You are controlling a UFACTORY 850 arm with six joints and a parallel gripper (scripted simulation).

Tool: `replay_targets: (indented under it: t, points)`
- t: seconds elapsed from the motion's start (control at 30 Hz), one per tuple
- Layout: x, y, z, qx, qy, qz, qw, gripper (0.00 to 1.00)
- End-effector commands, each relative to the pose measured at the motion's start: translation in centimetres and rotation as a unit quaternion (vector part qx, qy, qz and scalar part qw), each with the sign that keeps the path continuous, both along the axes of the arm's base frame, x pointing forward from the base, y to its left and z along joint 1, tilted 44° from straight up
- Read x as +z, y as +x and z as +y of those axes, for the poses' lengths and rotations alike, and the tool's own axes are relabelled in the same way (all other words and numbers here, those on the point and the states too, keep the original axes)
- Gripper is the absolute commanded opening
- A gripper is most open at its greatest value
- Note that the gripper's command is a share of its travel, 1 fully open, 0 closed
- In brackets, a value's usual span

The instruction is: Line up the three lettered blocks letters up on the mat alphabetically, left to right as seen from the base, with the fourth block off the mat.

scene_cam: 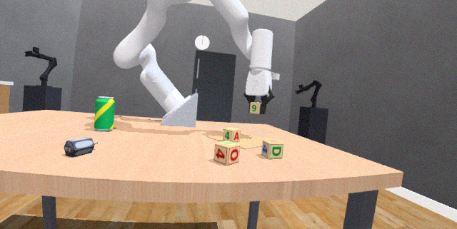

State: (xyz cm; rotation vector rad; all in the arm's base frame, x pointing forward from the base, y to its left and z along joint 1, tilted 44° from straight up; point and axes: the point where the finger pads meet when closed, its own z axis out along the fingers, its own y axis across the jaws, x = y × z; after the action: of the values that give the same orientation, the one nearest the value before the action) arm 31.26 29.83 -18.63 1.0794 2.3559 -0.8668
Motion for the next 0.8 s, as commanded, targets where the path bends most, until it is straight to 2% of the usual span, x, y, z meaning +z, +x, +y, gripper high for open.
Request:
replay_targets:
  t: [0.0, 0.27, 0.33, 0.57, 0.77]
  points:
    - [-0.7, 0.2, -0.6, 0.000, 0.001, -0.001, 1.000, 0.44]
    - [-3.3, 0.6, -3.1, 0.000, 0.001, -0.001, 1.000, 0.44]
    - [-3.3, 0.6, -3.1, 0.000, 0.001, -0.001, 1.000, 0.44]
    - [-5.5, 1.0, -5.1, 0.000, 0.001, -0.001, 1.000, 0.44]
    - [-6.4, 1.1, -6.1, 0.000, 0.001, -0.001, 1.000, 0.44]
